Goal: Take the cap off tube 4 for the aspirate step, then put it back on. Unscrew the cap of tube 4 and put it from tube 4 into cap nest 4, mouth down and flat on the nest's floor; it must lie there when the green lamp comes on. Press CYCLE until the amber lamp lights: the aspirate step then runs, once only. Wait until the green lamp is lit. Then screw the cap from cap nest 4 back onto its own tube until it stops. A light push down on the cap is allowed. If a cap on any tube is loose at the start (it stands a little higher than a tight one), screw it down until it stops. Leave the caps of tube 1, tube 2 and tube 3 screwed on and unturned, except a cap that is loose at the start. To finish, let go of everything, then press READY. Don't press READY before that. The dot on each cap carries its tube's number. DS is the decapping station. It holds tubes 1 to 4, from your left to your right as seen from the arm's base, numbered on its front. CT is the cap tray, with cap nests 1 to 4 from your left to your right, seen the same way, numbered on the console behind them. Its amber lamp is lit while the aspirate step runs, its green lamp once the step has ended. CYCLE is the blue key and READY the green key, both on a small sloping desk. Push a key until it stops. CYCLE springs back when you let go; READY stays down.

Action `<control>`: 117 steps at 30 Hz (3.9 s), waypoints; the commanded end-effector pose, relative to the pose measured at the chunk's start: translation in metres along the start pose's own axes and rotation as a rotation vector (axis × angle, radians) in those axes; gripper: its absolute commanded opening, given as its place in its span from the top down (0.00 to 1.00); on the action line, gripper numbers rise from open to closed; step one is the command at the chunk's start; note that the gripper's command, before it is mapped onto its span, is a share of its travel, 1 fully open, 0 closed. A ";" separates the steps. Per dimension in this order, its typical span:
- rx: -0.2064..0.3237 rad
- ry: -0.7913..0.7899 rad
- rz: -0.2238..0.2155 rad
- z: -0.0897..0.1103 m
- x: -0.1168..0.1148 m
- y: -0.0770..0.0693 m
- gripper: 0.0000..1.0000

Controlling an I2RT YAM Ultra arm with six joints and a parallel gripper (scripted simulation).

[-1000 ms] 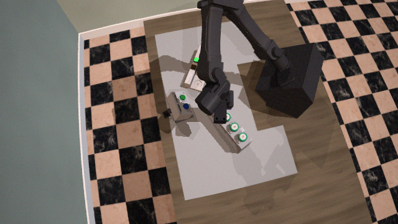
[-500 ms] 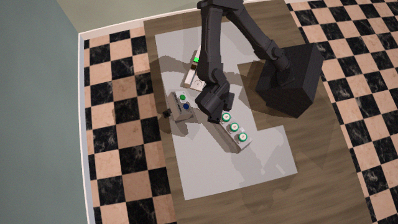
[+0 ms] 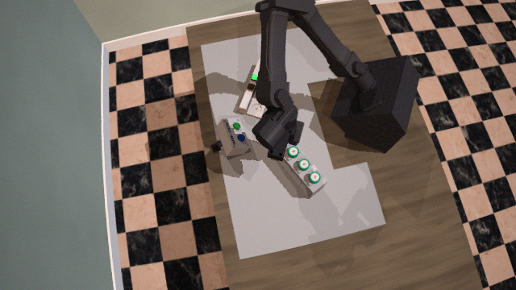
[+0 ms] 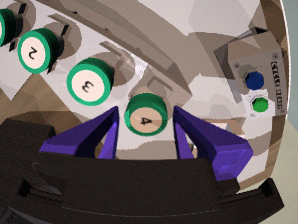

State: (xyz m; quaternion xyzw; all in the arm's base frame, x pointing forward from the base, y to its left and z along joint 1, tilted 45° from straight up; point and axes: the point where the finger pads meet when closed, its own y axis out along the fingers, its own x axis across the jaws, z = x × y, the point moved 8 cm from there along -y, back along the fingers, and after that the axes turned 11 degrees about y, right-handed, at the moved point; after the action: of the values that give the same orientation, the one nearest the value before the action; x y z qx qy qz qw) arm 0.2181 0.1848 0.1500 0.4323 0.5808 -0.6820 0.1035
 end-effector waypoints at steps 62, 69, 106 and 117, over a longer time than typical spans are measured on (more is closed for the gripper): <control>-0.015 0.795 -0.007 -0.003 0.000 -0.001 0.51; -0.016 0.555 -0.005 -0.003 0.000 -0.002 0.51; -0.016 0.009 -0.001 -0.002 -0.001 -0.002 1.00; -0.016 0.343 -0.004 -0.002 -0.001 -0.001 1.00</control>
State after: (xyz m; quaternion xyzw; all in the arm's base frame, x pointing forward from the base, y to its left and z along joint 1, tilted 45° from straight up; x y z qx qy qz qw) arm 0.2195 0.1850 0.1493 0.5008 0.5896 -0.6323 0.0423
